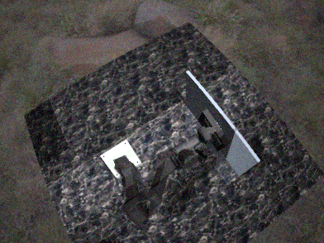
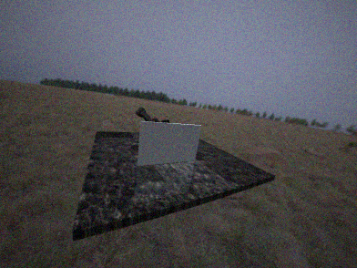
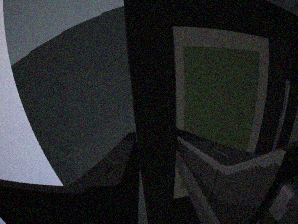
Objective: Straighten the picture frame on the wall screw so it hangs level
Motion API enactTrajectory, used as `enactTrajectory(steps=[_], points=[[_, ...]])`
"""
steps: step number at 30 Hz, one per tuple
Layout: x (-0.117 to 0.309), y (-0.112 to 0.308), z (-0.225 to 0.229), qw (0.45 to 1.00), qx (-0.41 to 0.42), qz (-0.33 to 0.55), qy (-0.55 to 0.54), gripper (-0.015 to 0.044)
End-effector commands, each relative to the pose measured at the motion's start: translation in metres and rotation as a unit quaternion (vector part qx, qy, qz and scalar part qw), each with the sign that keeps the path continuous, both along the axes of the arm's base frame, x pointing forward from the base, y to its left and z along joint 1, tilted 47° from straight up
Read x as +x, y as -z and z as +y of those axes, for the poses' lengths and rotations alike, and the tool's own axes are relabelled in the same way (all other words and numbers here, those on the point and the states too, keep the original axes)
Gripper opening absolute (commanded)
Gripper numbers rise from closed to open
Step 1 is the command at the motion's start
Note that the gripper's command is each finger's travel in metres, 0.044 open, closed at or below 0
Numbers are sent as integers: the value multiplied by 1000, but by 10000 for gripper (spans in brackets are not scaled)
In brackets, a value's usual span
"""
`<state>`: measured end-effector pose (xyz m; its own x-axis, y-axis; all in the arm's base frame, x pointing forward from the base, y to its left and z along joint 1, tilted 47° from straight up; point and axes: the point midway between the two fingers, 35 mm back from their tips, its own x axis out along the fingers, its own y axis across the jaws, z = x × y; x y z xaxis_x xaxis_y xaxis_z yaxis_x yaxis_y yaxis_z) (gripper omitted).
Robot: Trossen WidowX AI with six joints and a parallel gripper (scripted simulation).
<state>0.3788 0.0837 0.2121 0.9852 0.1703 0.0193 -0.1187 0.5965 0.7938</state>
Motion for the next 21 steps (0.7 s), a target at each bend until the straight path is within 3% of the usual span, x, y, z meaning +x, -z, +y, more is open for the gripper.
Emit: enactTrajectory(steps=[1,21], points=[[-1,-1,4,1000,2,-3,-10,0],[0,3,-1,1000,0,-1,-4,0]])
